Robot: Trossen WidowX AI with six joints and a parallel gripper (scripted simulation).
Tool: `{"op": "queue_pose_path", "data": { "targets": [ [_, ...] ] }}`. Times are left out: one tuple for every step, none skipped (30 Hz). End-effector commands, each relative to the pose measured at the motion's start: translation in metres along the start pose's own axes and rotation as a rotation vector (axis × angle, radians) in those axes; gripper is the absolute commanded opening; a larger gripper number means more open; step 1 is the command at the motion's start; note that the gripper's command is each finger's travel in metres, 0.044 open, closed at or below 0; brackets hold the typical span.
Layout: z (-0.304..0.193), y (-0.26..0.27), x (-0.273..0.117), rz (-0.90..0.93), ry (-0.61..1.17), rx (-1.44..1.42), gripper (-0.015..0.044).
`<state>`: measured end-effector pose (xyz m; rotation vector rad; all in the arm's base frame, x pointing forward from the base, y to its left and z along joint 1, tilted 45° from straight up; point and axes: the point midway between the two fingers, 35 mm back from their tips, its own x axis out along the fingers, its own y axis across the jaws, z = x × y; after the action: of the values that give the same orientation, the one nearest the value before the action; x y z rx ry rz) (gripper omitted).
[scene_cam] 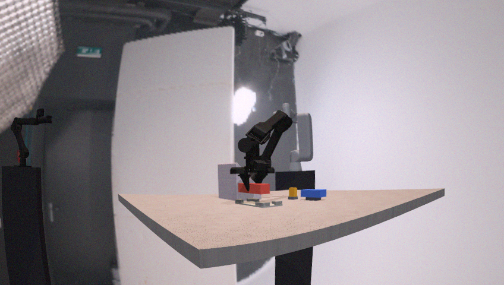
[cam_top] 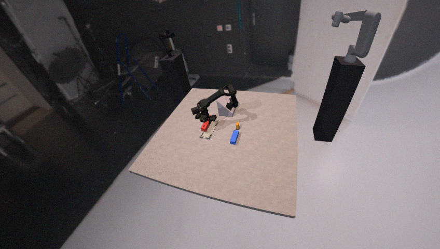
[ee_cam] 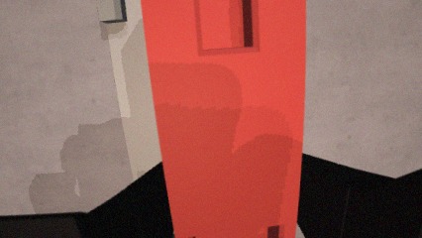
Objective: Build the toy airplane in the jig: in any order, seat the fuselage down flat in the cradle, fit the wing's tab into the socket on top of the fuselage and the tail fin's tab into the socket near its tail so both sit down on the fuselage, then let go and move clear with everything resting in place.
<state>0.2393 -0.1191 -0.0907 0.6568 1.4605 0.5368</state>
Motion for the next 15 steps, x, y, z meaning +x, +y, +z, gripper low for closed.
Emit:
{"op": "queue_pose_path", "data": {
  "targets": [
    [0.0, 0.0, 0.007, 0.003, -0.003, 0.006, 0.0195],
    [0.0, 0.0, 0.008, 0.003, -0.003, 0.006, 0.0195],
    [0.0, 0.0, 0.01, 0.003, -0.003, 0.006, 0.0195],
    [0.0, 0.0, 0.011, 0.003, -0.003, 0.006, 0.0195],
    [0.0, 0.0, 0.013, 0.003, -0.003, 0.006, 0.0195],
    [0.0, 0.0, 0.015, 0.003, -0.003, 0.006, 0.0195],
    [0.0, 0.0, 0.016, 0.003, -0.003, 0.006, 0.0195],
    [0.0, 0.0, 0.018, 0.003, -0.003, 0.006, 0.0195],
    [0.0, 0.0, 0.019, 0.003, -0.003, 0.006, 0.0195],
    [0.0, 0.0, 0.021, 0.003, -0.003, 0.006, 0.0195],
    [0.0, 0.0, 0.023, 0.003, -0.003, 0.006, 0.0195],
    [0.0, 0.0, 0.024, 0.003, -0.003, 0.006, 0.0195],
    [0.0, 0.0, 0.026, 0.004, -0.003, 0.006, 0.0195],
    [0.0, 0.0, 0.027, 0.004, -0.003, 0.006, 0.0195],
    [0.0, 0.0, 0.029, 0.004, -0.003, 0.006, 0.0195]
  ]
}}
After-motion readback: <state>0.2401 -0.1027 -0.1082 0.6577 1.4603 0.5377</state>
